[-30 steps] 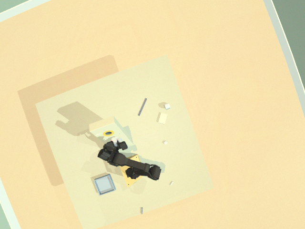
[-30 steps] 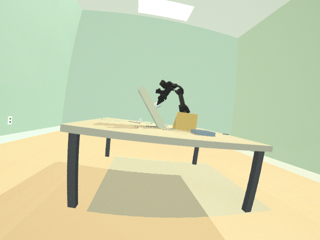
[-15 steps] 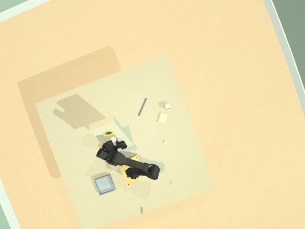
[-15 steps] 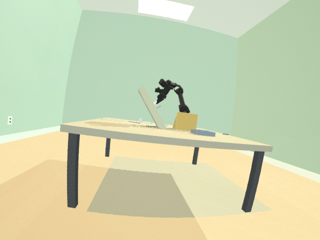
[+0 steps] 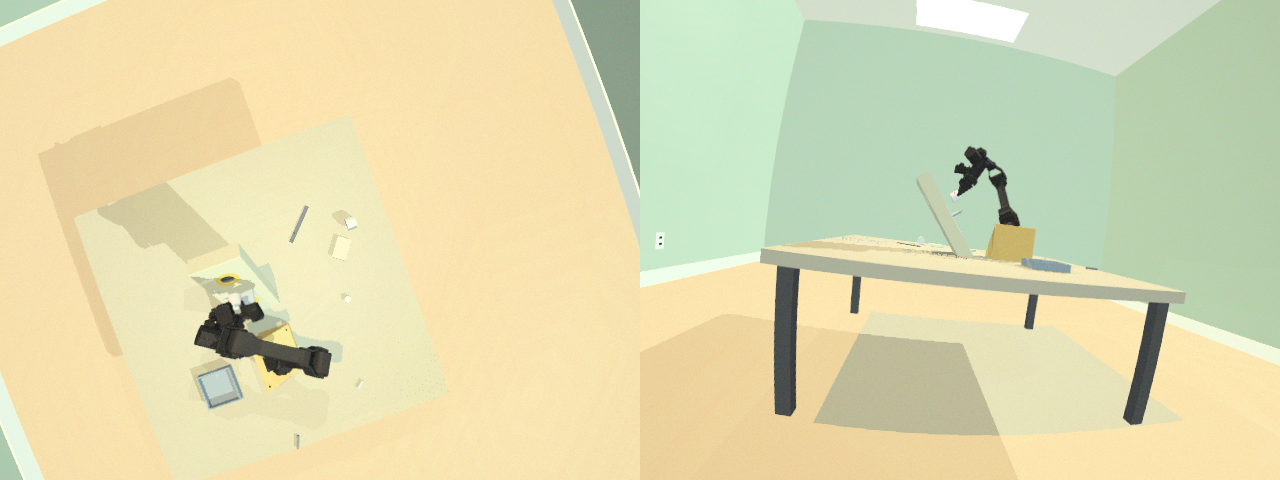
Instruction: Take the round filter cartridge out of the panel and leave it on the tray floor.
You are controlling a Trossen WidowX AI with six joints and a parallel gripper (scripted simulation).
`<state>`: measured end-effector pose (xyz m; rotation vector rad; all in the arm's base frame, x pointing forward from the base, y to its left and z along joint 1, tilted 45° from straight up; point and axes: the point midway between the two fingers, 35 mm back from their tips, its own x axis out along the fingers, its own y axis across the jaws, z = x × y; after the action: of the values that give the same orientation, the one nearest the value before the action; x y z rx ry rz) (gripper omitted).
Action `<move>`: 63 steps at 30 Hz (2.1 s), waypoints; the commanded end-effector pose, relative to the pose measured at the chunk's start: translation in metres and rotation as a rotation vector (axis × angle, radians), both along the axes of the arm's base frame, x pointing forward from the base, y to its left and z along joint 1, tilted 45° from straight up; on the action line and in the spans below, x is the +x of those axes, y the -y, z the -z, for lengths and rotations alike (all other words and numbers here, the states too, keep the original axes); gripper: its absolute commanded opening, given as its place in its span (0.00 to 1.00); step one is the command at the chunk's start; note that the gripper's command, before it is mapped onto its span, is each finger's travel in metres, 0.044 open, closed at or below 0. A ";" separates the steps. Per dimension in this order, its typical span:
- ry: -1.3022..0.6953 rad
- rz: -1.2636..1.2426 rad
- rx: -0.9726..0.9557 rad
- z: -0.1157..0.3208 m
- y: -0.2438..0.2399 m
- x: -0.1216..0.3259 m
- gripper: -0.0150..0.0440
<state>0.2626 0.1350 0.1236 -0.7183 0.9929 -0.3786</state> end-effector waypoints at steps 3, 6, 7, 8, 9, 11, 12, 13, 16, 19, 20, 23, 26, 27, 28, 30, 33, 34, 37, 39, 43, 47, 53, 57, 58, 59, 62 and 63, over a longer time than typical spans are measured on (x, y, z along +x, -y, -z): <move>0.010 0.000 0.006 -0.022 -0.020 -0.016 0.25; 0.011 0.001 0.004 -0.026 -0.024 -0.020 0.25; 0.011 0.000 0.004 -0.024 -0.026 -0.020 0.25; 0.011 0.000 0.004 -0.021 -0.029 -0.020 0.25; 0.011 0.000 0.005 -0.017 -0.033 -0.019 0.25; 0.011 0.000 0.006 -0.009 -0.040 -0.018 0.25; 0.011 0.000 0.006 -0.005 -0.043 -0.017 0.25; 0.012 0.000 0.007 -0.001 -0.047 -0.017 0.25; 0.012 0.000 0.008 0.011 -0.057 -0.016 0.25; 0.013 0.000 0.009 0.025 -0.066 -0.016 0.25; 0.013 0.000 0.009 0.029 -0.069 -0.015 0.25; 0.013 0.001 0.010 0.042 -0.078 -0.016 0.25; -0.020 -0.017 -0.006 0.040 -0.073 -0.019 0.25; -0.049 -0.038 -0.006 0.045 -0.077 -0.023 0.25; -0.085 -0.065 -0.006 0.051 -0.081 -0.027 0.25; -0.156 -0.122 -0.007 0.063 -0.091 -0.038 0.25; -0.260 -0.212 -0.007 0.081 -0.104 -0.054 0.25; -0.294 -0.244 -0.007 0.086 -0.109 -0.059 0.25; -0.395 -0.343 -0.007 0.103 -0.122 -0.077 0.25; -0.462 -0.412 -0.007 0.114 -0.130 -0.089 0.25; -0.590 -0.559 -0.006 0.134 -0.145 -0.115 0.25; -0.713 -0.716 -0.005 0.154 -0.159 -0.142 0.25; -0.786 -0.818 -0.004 0.165 -0.166 -0.160 0.25; -0.789 -0.821 -0.004 0.166 -0.166 -0.161 0.25; -0.798 -0.831 -0.003 0.169 -0.166 -0.165 0.25; -0.812 -0.846 -0.002 0.174 -0.165 -0.171 0.25; -0.864 -0.905 0.002 0.191 -0.162 -0.194 0.25; -0.881 -0.924 0.003 0.197 -0.161 -0.201 0.25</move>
<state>0.0831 0.2987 -0.0587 -1.2575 1.3230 0.7376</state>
